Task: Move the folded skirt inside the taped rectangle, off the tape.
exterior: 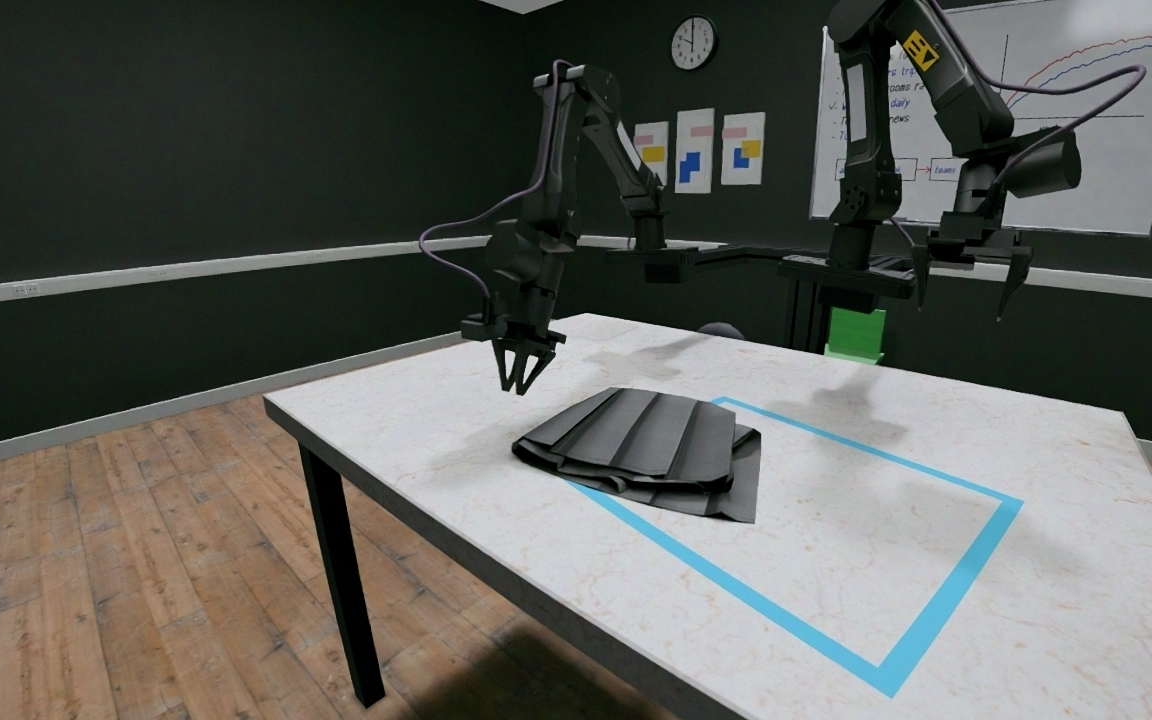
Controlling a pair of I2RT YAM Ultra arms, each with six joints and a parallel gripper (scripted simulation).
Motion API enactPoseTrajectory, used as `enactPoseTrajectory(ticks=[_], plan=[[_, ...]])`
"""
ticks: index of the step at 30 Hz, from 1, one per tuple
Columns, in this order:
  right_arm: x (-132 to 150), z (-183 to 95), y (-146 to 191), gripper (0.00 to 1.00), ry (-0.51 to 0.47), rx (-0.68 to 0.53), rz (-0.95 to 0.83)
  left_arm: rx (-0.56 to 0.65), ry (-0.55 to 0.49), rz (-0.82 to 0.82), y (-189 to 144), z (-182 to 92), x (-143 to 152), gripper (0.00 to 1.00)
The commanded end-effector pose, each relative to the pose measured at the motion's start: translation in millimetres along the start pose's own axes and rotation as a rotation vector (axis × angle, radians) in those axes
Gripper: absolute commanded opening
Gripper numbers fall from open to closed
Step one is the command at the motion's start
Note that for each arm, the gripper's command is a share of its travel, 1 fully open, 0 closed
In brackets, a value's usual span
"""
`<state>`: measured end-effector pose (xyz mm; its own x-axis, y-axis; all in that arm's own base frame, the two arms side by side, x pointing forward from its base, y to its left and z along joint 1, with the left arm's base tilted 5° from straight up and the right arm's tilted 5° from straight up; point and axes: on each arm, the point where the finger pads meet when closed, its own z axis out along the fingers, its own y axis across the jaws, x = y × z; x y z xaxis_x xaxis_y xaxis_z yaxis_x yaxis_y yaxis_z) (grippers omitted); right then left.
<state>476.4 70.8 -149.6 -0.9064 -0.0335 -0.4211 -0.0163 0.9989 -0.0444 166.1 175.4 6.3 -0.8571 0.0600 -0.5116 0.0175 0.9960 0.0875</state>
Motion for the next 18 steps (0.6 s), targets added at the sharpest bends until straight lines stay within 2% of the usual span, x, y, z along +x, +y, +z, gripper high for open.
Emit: enactPoseTrajectory(ticks=[1,13,18], plan=[[-18.2,9.4,-1.7,0.3,-0.06,0.003,0.002,-0.001,-0.012,0.003,-4.5,-0.2,-3.0,0.9],[-1.7,46.4,-1.6,0.3,-0.059,-0.006,0.002,-0.001,-0.012,0.003,-4.5,-0.2,-3.0,0.9],[4.2,42.8,1.2,0.3,-0.044,-0.004,-0.001,-0.001,-0.012,0.003,-4.5,-0.2,-3.0,0.9]])
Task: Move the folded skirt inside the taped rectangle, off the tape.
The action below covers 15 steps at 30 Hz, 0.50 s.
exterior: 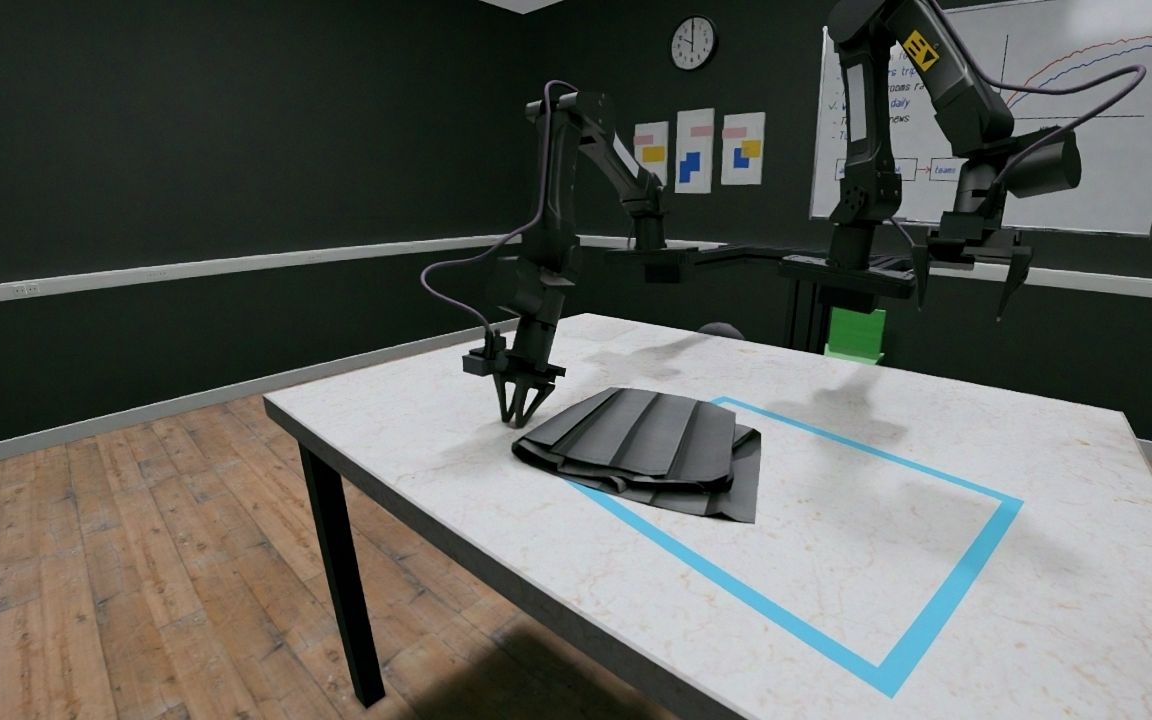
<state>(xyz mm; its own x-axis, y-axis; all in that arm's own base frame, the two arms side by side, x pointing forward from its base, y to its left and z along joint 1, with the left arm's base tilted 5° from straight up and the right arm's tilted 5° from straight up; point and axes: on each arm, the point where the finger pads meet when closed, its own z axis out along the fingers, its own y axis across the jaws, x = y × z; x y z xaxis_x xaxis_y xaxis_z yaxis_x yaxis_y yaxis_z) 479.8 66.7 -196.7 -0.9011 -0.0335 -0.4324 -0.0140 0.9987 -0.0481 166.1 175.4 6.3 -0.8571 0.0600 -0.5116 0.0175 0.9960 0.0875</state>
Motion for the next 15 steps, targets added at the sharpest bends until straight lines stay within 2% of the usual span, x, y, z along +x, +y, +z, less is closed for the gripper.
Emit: enactPoseTrajectory(ticks=[1,6,7,15], plan=[[-12.6,-1.4,3.2,0.3,-0.032,-0.008,-0.002,-0.001,-0.012,0.003,-4.5,-0.2,-3.0,0.9],[-15.9,2.1,12.8,0.3,-0.049,-0.007,-0.001,-0.001,-0.012,0.003,-4.5,-0.2,-3.0,0.9],[-6.5,2.6,13.1,0.3,-0.028,-0.003,-0.004,-0.001,-0.012,0.003,-4.5,-0.2,-3.0,0.9],[9.1,1.4,20.5,0.3,0.0,0.001,-0.007,-0.001,-0.012,0.003,-4.5,-0.2,-3.0,0.9]])
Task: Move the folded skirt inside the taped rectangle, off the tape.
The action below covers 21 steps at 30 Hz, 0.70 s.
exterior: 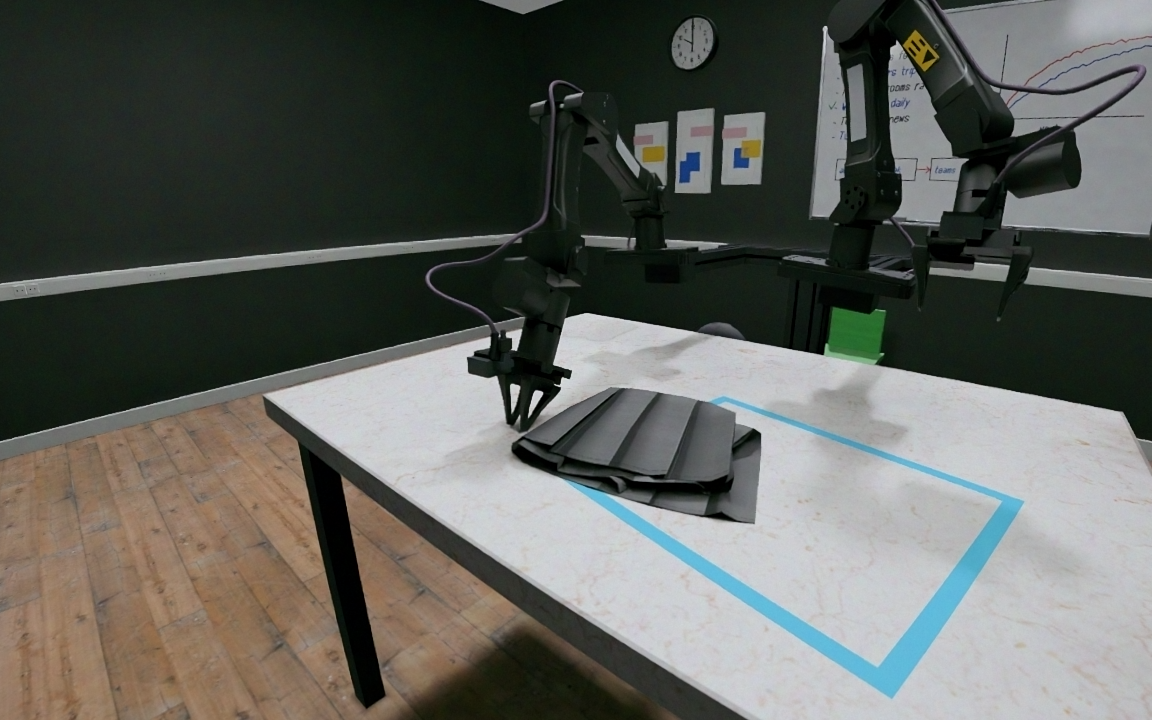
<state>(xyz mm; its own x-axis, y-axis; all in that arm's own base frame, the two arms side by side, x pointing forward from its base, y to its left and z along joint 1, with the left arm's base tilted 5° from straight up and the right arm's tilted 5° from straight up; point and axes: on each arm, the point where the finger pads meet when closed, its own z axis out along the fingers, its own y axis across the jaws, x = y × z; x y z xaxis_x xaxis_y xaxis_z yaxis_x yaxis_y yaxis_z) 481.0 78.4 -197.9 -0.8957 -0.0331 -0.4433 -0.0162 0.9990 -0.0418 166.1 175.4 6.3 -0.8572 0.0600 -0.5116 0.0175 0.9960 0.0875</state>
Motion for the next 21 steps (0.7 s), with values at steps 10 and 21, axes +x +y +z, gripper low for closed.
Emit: enactPoseTrajectory(ticks=[10,21], plan=[[14.8,-0.4,22.9,0.3,0.014,0.008,-0.009,-0.001,-0.012,0.003,-4.5,-0.2,-3.0,0.9],[19.2,-2.1,38.6,0.3,0.018,0.01,-0.01,-0.001,-0.012,0.003,-4.5,-0.2,-3.0,0.9]])
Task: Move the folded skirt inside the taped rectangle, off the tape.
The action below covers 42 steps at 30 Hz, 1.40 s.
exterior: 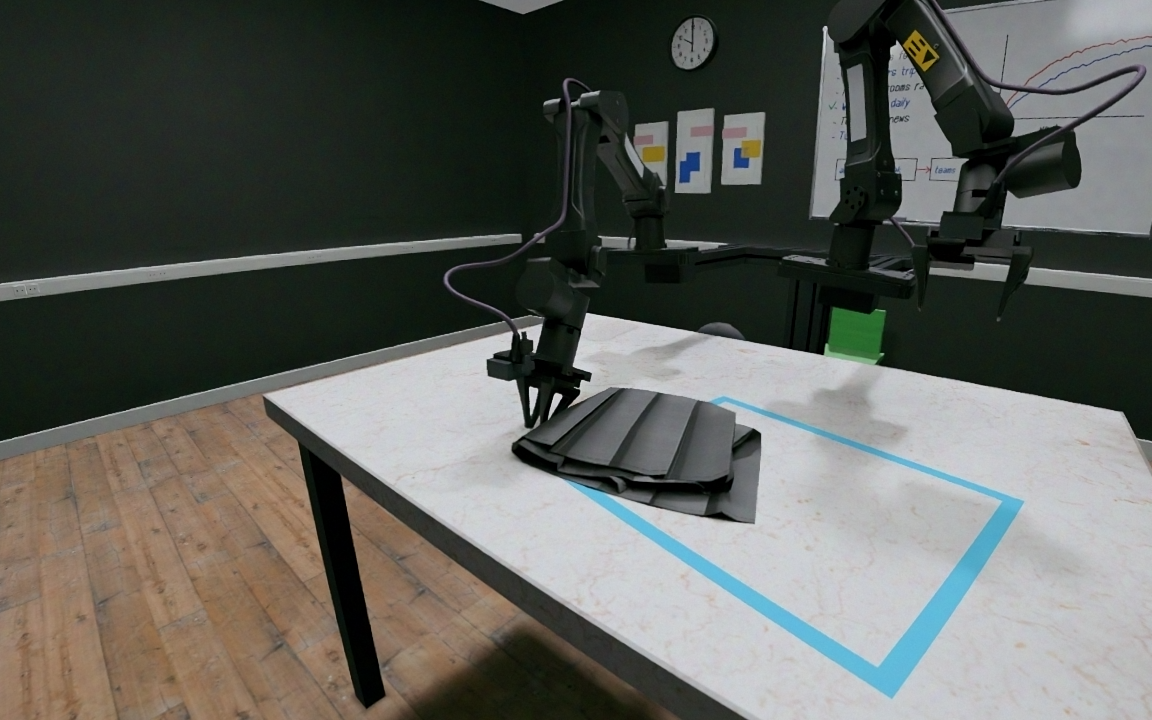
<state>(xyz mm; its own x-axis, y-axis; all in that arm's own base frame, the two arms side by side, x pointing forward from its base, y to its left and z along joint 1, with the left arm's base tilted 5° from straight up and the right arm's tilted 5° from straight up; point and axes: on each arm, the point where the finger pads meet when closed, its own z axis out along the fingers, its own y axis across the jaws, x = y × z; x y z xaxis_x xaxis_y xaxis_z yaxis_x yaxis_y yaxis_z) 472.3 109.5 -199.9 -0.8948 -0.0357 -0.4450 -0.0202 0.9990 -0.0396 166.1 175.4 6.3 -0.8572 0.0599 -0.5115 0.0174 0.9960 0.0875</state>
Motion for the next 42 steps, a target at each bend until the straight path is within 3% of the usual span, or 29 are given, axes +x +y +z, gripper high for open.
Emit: enactPoseTrajectory(ticks=[1,12,42], plan=[[11.0,0.7,9.1,0.3,0.018,0.013,-0.007,-0.001,-0.013,0.003,-4.5,-0.2,-3.0,0.9],[1.1,-1.4,27.5,0.3,-0.01,0.004,-0.002,-0.001,-0.013,0.003,-4.5,-0.2,-3.0,0.9],[12.5,-6.4,70.6,0.3,-0.011,-0.001,-0.001,-0.001,-0.013,0.003,-4.5,-0.2,-3.0,0.9]])
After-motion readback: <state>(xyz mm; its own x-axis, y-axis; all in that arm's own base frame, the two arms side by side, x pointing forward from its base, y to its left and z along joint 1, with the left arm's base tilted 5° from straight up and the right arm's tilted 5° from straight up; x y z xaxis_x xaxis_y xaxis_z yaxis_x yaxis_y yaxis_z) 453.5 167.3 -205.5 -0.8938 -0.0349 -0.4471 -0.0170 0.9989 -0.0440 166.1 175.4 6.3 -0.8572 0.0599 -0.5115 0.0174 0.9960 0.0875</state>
